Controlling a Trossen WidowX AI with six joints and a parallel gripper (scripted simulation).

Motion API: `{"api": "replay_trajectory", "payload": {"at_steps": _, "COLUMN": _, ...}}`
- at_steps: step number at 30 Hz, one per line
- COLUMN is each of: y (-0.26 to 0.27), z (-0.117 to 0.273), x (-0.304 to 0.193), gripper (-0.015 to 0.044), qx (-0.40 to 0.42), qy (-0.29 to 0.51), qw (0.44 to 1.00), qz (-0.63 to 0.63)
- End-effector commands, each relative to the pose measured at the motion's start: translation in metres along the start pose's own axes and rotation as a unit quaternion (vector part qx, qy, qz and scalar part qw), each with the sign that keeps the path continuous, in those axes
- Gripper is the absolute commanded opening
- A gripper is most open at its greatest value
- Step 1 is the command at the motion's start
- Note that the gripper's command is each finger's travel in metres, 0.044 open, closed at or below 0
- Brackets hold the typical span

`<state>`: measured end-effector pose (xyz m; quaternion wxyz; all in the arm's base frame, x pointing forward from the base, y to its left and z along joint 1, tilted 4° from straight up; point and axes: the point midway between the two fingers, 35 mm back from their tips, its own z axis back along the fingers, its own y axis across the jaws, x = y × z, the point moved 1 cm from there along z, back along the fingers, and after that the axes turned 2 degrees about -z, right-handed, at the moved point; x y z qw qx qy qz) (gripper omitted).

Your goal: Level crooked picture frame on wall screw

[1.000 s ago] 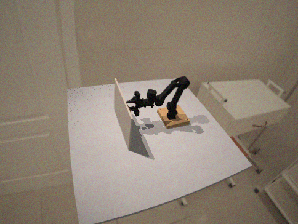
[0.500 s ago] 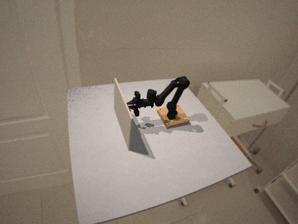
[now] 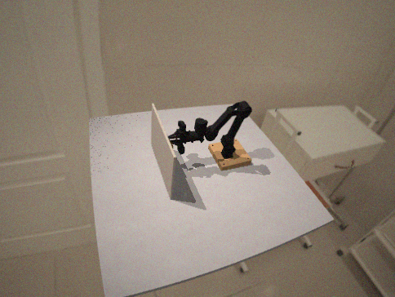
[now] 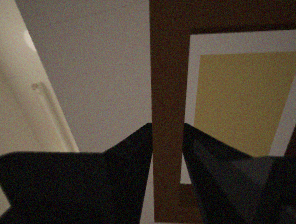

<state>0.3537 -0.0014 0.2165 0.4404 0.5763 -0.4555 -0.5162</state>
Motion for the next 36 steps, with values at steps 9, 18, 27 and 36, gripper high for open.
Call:
{"api": "replay_trajectory", "payload": {"at_steps": 9, "y": 0.0054, "z": 0.0002, "x": -0.0003, "gripper": 0.0, "qx": 0.002, "qy": -0.001, "qw": 1.0, "qz": 0.003}}
{"api": "replay_trajectory", "payload": {"at_steps": 18, "y": 0.0084, "z": 0.0002, "x": -0.0004, "gripper": 0.0, "qx": 0.002, "qy": -0.001, "qw": 1.0, "qz": 0.003}}
{"api": "replay_trajectory", "payload": {"at_steps": 27, "y": 0.0105, "z": 0.0002, "x": -0.0005, "gripper": 0.0, "qx": 0.002, "qy": -0.001, "qw": 1.0, "qz": 0.003}}
{"api": "replay_trajectory", "payload": {"at_steps": 36, "y": 0.0108, "z": 0.0002, "x": -0.0005, "gripper": 0.0, "qx": 0.002, "qy": -0.001, "qw": 1.0, "qz": 0.003}}
